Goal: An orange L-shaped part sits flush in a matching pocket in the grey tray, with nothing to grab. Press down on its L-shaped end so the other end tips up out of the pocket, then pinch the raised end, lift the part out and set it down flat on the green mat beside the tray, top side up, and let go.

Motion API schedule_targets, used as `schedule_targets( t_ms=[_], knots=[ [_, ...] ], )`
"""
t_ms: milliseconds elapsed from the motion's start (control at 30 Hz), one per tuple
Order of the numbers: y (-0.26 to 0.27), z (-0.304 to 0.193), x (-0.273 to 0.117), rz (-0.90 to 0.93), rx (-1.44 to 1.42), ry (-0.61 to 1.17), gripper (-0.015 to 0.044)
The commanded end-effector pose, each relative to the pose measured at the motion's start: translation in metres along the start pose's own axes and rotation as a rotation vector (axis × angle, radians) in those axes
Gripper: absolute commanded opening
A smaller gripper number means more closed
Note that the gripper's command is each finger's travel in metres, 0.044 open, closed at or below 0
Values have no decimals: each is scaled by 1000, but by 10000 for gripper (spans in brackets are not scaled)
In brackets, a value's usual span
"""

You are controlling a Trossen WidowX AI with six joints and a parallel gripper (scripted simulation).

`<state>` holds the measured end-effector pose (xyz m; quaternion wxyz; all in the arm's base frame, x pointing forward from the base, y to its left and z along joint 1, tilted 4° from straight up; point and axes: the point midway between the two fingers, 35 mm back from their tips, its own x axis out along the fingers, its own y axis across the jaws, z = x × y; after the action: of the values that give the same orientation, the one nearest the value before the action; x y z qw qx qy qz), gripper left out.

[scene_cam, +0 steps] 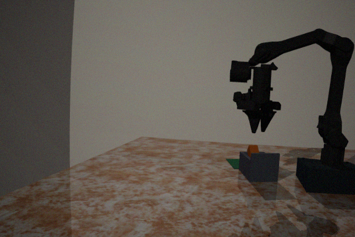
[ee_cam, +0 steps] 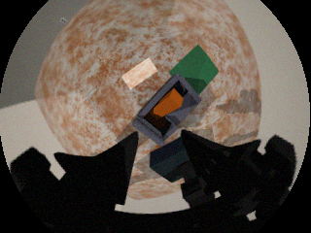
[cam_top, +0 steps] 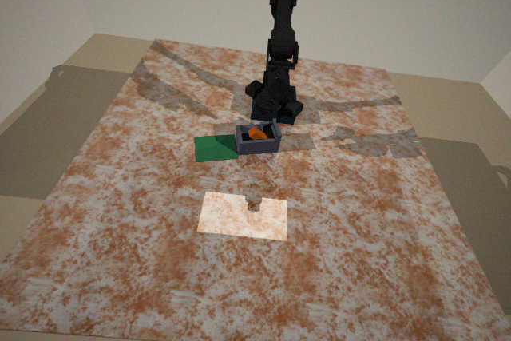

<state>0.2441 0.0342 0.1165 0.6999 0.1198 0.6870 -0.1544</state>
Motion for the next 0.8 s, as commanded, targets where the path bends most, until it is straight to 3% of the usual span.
schedule_targets(
  t_ms=[0,133,767],
  knots=[
    [-16,18,3,-16,471,6,280],
    [-26,29,3,-20,752,3,280],
    [-26,29,37,-20,752,3,280]
  ],
)
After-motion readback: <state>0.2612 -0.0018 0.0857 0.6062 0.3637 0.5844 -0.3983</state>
